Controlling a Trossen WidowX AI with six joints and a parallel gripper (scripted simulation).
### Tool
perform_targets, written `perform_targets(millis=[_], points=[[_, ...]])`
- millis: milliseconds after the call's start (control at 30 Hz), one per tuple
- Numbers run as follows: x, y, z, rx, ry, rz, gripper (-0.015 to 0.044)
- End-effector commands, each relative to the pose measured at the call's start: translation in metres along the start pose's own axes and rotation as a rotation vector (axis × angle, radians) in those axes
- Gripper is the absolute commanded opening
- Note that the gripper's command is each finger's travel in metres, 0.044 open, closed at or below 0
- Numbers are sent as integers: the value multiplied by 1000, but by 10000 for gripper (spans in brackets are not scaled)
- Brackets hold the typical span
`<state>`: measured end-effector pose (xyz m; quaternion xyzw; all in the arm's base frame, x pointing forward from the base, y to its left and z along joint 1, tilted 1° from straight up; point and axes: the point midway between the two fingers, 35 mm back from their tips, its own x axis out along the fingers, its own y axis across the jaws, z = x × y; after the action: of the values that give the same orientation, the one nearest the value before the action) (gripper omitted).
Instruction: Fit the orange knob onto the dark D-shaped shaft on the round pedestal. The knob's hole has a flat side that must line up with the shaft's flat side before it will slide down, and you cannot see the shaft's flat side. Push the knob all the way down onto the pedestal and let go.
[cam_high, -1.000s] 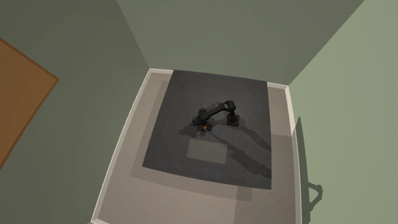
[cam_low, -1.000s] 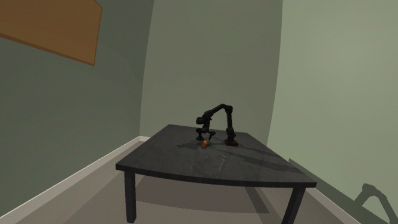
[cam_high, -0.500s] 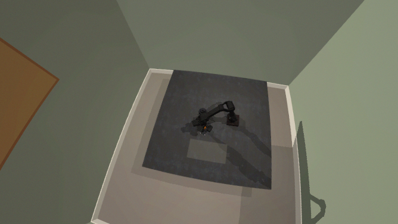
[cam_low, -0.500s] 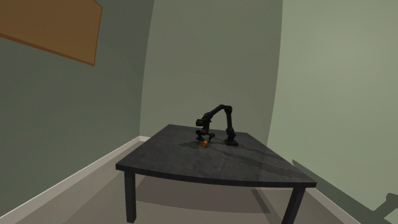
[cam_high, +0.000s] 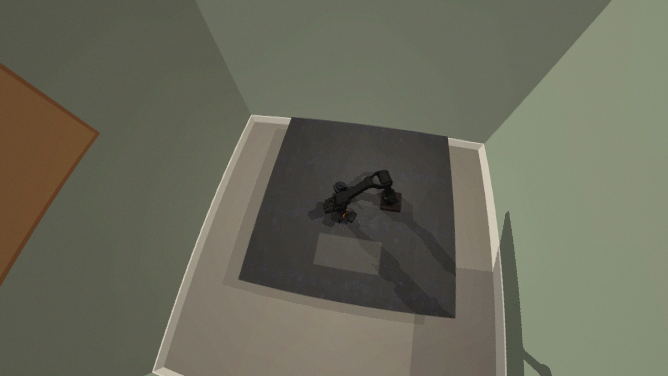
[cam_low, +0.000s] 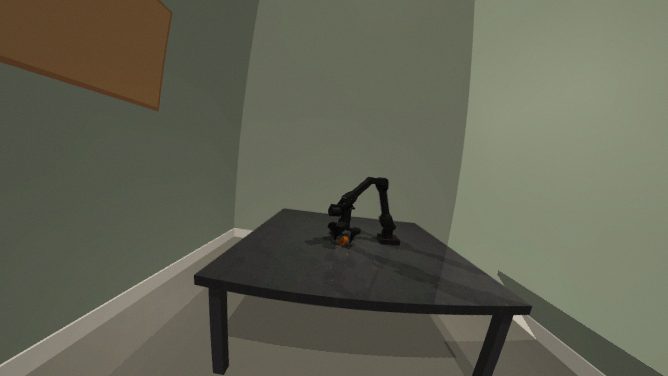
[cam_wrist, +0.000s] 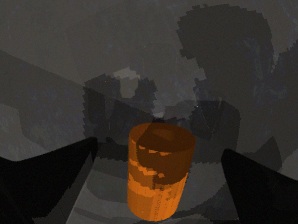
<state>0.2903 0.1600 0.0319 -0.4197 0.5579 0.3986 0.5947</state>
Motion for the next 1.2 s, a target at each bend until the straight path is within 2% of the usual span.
perform_targets(millis=[0, 233, 467, 767, 867, 1167], points=[[6, 1, -1, -5, 5, 9, 414], [6, 1, -1, -5, 5, 9, 240], [6, 1, -1, -5, 5, 9, 240], [6, 1, -1, -5, 5, 9, 180], [6, 1, -1, -5, 3, 8, 179], [0, 1, -8, 0, -129, 7, 179]])
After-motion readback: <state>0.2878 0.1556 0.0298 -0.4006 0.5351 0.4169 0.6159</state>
